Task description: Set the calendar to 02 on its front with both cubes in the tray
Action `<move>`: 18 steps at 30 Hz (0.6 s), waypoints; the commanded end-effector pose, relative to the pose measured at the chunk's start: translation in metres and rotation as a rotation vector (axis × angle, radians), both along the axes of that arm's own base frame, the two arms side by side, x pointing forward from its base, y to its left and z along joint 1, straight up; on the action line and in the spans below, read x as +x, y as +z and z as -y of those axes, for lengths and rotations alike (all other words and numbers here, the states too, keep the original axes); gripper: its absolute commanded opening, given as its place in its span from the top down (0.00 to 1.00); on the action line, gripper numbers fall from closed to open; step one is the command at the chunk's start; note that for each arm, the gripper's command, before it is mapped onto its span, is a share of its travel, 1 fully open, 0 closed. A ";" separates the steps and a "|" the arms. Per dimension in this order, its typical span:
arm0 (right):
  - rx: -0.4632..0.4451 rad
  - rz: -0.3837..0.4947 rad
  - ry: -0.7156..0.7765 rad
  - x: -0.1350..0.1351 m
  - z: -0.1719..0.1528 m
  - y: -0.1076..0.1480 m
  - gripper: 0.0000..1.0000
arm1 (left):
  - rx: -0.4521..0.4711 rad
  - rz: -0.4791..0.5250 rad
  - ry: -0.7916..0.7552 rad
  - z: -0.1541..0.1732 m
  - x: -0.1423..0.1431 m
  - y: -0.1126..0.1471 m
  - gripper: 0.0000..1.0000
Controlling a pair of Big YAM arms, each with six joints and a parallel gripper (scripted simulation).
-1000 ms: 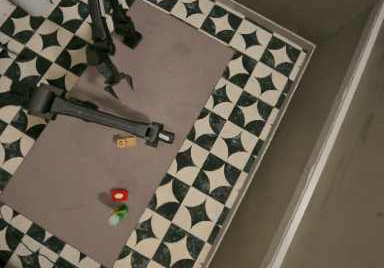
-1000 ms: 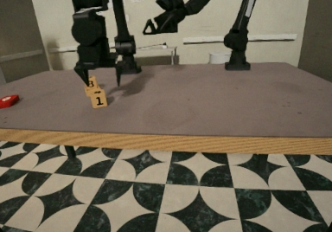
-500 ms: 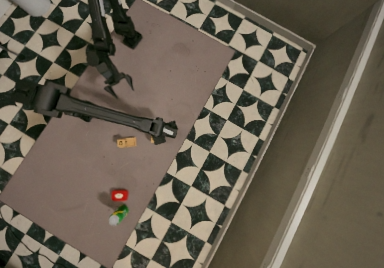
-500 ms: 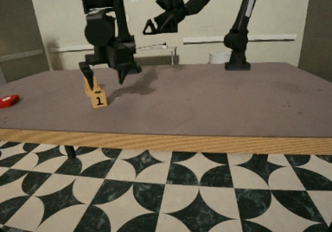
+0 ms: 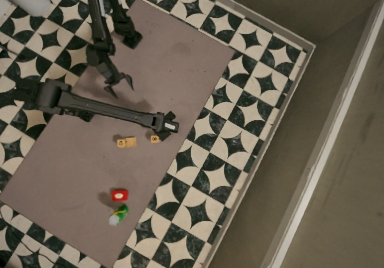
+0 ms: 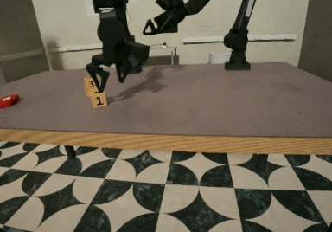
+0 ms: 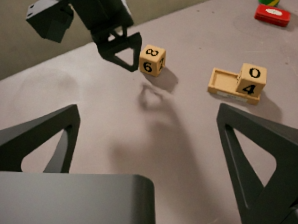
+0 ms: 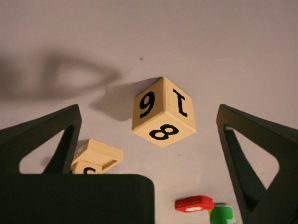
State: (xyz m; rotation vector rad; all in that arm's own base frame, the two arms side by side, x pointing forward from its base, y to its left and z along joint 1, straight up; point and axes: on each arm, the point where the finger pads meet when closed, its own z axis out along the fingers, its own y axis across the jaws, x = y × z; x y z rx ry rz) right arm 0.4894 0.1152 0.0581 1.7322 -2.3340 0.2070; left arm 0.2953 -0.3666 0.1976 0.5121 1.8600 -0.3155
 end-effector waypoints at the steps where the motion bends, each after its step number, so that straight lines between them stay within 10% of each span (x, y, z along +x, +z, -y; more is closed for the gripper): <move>1: 0.013 0.033 0.022 0.016 -0.004 0.010 0.00 | -0.053 0.019 0.005 0.013 0.007 0.026 0.00; 18: 0.002 0.050 -0.162 0.021 0.004 0.011 0.00 | -0.053 0.019 0.005 0.013 0.007 0.026 0.00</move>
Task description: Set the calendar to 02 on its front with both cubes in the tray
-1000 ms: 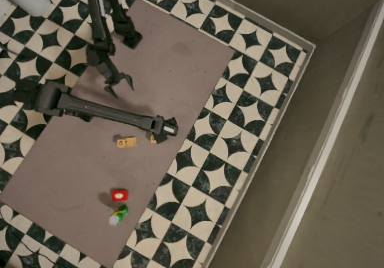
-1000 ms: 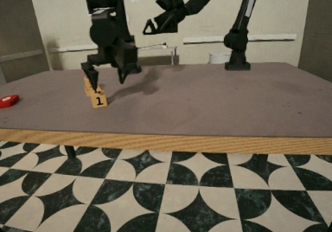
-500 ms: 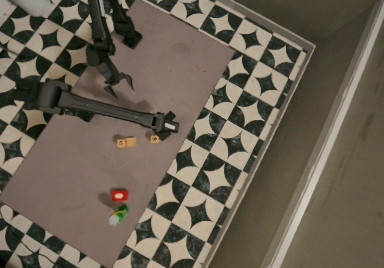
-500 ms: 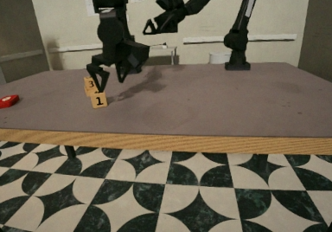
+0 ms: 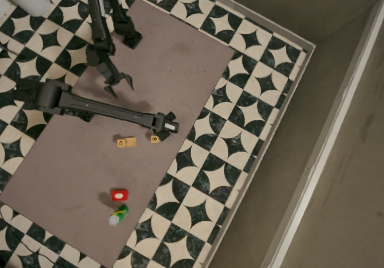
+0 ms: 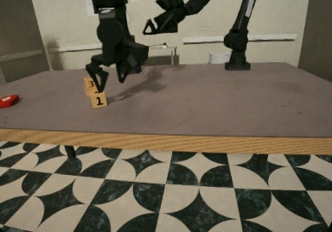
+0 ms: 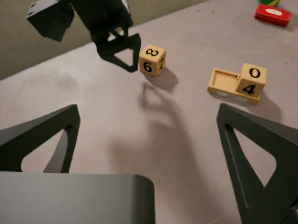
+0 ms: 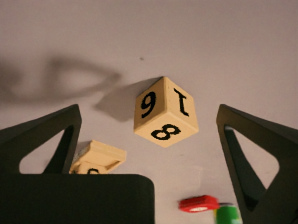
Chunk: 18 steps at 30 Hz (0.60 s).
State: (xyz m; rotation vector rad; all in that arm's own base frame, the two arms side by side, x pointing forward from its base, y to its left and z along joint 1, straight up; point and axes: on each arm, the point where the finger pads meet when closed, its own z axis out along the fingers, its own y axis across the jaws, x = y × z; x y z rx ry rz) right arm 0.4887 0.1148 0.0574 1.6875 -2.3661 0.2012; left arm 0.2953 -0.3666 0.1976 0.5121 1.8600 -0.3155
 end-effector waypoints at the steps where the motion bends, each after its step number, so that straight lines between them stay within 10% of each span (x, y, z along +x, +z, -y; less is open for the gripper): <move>1: -0.003 0.052 -0.180 0.021 0.005 0.012 0.00 | -0.053 0.019 0.005 0.013 0.007 0.026 0.00; 18: -0.017 0.062 -0.916 0.015 0.033 0.016 0.00 | -0.053 0.019 0.005 0.013 0.007 0.026 0.00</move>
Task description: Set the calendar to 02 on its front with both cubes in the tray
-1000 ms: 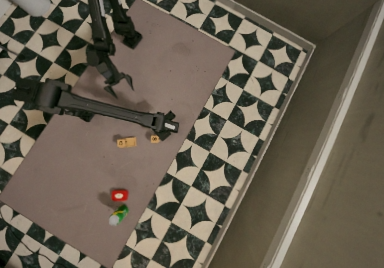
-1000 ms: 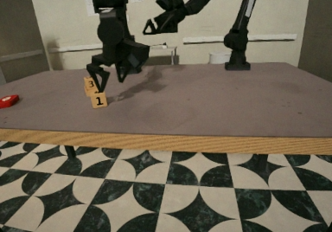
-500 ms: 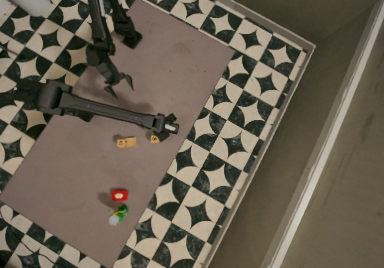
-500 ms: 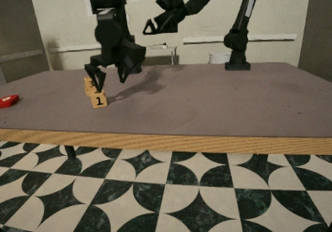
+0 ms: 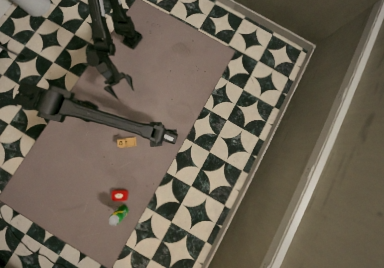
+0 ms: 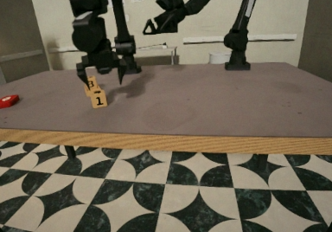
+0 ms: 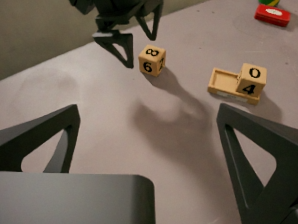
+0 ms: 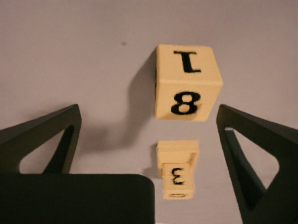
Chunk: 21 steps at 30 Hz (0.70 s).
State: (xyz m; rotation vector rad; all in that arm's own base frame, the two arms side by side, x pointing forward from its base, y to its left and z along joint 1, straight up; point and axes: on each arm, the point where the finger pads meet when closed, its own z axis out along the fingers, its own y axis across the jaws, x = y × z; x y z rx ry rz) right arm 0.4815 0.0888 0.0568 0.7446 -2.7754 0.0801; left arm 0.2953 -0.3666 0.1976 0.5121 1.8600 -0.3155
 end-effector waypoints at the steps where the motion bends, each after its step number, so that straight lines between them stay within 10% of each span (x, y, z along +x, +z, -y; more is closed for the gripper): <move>1: -0.036 0.033 -0.246 0.012 0.010 0.011 0.00 | -0.053 0.019 0.005 0.013 0.007 0.026 0.00; 21: -0.037 0.046 -1.103 0.001 0.041 0.018 0.00 | -0.053 0.019 0.005 0.013 0.007 0.026 0.00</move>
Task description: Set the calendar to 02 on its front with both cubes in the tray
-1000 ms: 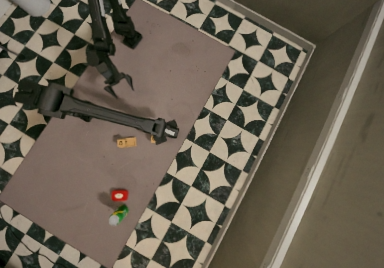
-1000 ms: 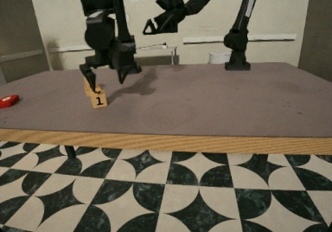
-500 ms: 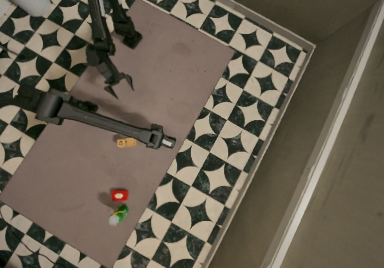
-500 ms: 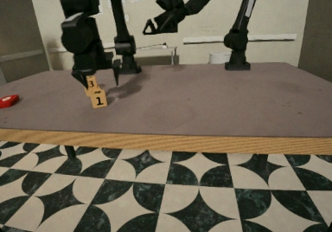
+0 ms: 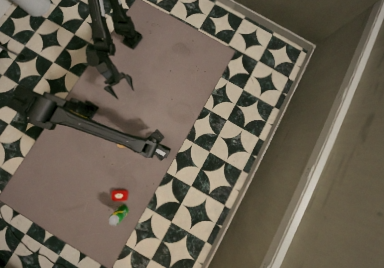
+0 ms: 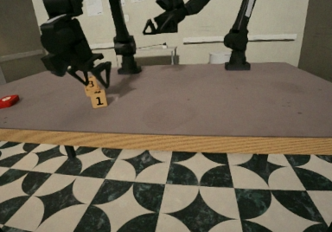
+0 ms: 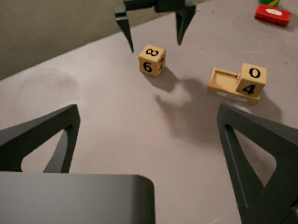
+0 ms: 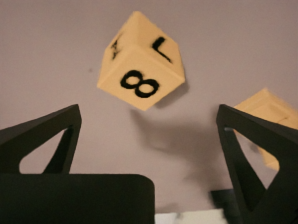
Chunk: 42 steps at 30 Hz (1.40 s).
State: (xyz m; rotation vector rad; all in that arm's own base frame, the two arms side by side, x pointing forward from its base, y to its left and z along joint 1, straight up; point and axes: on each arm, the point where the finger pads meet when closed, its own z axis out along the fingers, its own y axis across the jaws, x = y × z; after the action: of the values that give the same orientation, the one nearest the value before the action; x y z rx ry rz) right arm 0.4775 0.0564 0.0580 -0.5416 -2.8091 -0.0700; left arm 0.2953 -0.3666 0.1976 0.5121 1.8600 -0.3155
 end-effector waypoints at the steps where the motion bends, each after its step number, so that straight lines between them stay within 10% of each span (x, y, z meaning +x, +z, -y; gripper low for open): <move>1: -0.037 0.044 -0.246 0.004 0.010 0.016 0.00 | -0.053 0.019 0.005 0.013 0.007 0.026 0.00; 31: -0.030 0.021 -1.446 -0.009 0.054 0.015 0.00 | -0.053 0.019 0.005 0.013 0.007 0.026 0.00; 42: -0.017 0.046 -1.465 -0.003 0.054 0.016 0.00 | -0.053 0.019 0.005 0.013 0.007 0.026 0.00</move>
State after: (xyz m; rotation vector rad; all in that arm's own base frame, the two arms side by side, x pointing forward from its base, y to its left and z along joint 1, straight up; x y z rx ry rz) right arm 0.4697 0.0023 0.0673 -2.3601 -1.8135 -0.2946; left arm 0.2953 -0.3666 0.1976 0.5121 1.8600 -0.3155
